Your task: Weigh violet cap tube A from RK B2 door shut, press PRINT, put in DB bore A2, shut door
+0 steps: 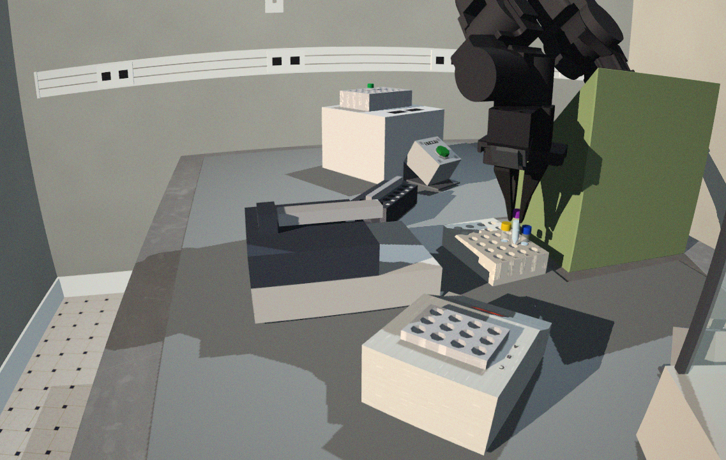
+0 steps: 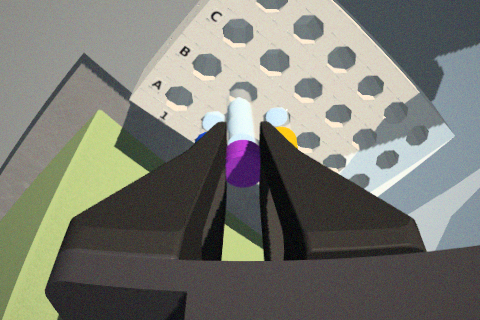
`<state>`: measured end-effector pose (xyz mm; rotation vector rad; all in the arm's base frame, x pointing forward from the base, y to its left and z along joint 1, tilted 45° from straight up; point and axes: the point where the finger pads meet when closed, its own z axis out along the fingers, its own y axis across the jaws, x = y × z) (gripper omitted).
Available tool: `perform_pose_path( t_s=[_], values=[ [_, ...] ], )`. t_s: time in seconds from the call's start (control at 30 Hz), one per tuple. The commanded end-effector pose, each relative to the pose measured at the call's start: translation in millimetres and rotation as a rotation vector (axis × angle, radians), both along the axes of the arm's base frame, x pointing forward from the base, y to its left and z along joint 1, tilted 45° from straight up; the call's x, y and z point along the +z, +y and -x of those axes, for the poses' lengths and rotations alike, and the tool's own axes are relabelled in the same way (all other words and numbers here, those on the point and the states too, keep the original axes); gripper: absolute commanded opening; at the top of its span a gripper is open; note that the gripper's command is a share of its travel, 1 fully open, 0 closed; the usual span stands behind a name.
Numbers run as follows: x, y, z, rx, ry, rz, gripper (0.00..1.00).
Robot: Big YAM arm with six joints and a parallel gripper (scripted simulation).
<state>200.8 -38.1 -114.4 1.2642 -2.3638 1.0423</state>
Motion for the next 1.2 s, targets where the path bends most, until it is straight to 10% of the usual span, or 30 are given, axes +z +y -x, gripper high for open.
perform_pose_path(
  t_s=[0.0, 1.17],
  values=[
    [0.0, 3.9, -4.5, -0.003, -0.013, -0.005, 0.09],
    [24.3, 23.9, -3.3, -0.009, 0.0, 0.002, 0.09]
  ],
)
